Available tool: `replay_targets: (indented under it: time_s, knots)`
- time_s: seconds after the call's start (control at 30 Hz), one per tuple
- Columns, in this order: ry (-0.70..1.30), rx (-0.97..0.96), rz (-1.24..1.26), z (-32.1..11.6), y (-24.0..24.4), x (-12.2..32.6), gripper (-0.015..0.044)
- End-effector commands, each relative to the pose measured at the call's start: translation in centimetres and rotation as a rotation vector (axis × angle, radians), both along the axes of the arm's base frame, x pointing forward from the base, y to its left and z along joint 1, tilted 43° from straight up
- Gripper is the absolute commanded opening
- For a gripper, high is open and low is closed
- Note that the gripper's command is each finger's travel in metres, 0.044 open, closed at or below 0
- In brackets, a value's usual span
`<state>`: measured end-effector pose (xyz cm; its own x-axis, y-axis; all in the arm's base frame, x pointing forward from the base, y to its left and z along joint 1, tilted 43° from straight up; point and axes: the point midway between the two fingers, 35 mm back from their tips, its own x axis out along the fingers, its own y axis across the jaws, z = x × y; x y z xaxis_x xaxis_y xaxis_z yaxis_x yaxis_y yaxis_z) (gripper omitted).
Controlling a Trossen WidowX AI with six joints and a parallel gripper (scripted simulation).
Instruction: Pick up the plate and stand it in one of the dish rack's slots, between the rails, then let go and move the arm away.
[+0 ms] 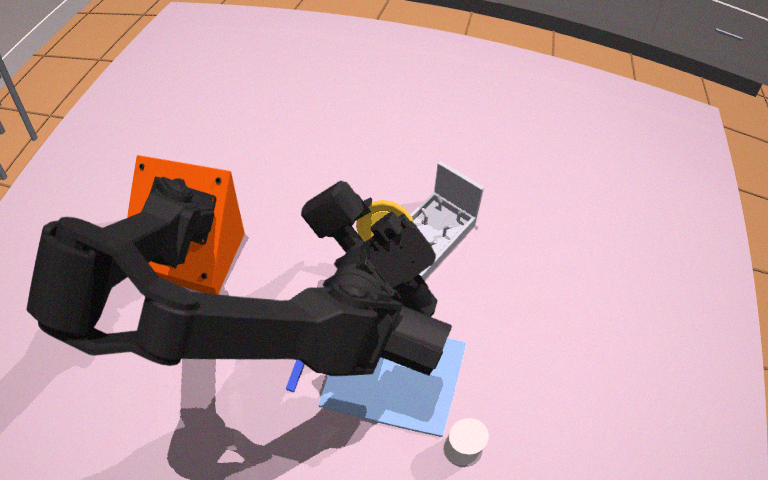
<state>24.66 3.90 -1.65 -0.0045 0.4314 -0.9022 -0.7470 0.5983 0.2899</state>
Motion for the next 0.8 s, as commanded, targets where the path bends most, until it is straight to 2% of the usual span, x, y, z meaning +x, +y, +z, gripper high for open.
replay_targets:
  time_s: [0.0, 0.4, 0.77]
  knots:
    - [-0.105, 0.056, 0.063, 0.2, -0.5, 0.1, 0.0]
    - [-0.402, 0.143, 0.231, 0.7, -1.8, 0.3, 0.0]
    - [-0.709, 0.147, 0.379, 1.4, -3.2, 0.2, 0.0]
